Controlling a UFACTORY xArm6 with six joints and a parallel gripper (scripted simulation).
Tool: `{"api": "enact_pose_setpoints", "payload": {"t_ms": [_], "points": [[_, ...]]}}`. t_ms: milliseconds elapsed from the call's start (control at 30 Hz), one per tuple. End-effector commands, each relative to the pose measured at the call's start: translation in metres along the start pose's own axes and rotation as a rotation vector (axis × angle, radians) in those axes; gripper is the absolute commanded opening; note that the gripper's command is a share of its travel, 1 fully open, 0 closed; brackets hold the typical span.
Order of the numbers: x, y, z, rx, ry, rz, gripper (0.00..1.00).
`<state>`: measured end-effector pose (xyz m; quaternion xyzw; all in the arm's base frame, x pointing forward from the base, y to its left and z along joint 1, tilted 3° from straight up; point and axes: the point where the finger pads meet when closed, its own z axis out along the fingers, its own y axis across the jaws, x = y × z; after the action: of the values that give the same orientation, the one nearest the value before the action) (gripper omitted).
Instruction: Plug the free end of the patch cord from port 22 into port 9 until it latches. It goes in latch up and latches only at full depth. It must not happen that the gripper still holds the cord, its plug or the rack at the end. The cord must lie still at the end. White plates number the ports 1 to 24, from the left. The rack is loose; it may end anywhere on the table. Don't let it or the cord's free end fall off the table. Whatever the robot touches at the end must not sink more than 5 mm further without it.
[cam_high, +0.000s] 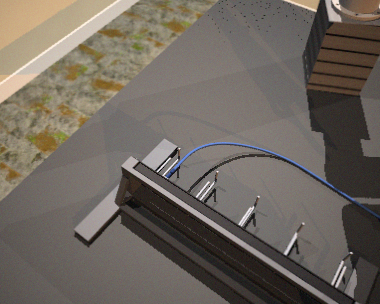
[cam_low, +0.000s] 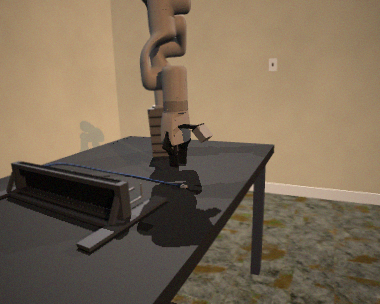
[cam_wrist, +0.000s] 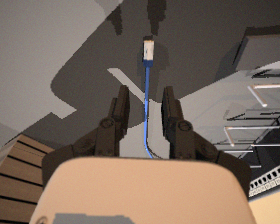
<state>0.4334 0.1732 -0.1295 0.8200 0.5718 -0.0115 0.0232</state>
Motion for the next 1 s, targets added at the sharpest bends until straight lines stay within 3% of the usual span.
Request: {"api": "enact_pose_setpoints", "payload": {"t_ms": [0,967], "points": [[0.001,0.001,0.001,-0.003,0.003,0.000,0.38],[0.002,0.002,0.050,-0.003,0.003,0.000,0.38]]}}
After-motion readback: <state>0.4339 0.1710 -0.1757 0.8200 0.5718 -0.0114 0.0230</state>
